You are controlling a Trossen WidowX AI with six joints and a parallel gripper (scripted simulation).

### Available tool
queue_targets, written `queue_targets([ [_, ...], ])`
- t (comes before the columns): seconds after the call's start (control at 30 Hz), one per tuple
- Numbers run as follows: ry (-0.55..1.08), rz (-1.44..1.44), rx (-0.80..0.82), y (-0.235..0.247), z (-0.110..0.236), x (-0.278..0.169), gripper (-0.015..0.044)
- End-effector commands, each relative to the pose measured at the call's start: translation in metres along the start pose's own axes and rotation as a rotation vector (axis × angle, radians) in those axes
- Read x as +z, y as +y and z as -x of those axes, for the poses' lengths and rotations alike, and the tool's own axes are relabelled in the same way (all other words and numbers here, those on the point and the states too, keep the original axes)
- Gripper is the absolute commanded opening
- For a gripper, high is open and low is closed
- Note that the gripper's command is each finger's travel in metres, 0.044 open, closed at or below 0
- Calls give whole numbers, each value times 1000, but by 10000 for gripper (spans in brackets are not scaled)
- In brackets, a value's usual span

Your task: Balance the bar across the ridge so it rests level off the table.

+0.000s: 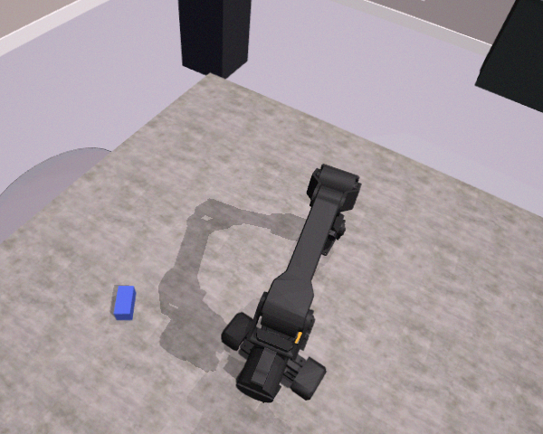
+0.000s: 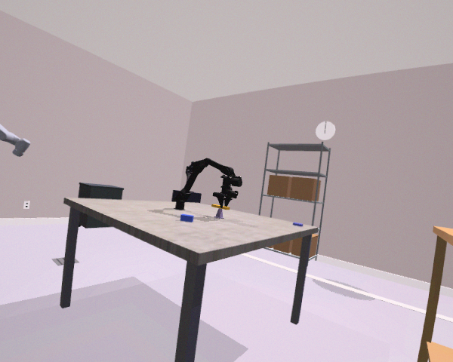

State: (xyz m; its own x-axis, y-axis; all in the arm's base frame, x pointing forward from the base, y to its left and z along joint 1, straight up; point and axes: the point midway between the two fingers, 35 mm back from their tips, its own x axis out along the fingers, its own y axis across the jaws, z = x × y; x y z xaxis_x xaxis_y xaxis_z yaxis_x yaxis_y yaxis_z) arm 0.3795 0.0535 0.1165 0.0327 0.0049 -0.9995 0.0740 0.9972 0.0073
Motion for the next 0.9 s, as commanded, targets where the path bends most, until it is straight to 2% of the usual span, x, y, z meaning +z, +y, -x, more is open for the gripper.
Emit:
queue_targets([
  [0.0, 0, 0, 0, 0, 0, 0, 185],
  [0.1, 0, 0, 0, 0, 0, 0, 185],
  [0.43, 0, 0, 0, 0, 0, 0, 440],
  [0.57, -5, 0, 1, 0, 8, 1, 440],
  [0.77, -55, 0, 12, 0, 82, 1, 440],
  [0.87, -66, 0, 14, 0, 100, -2, 440],
])
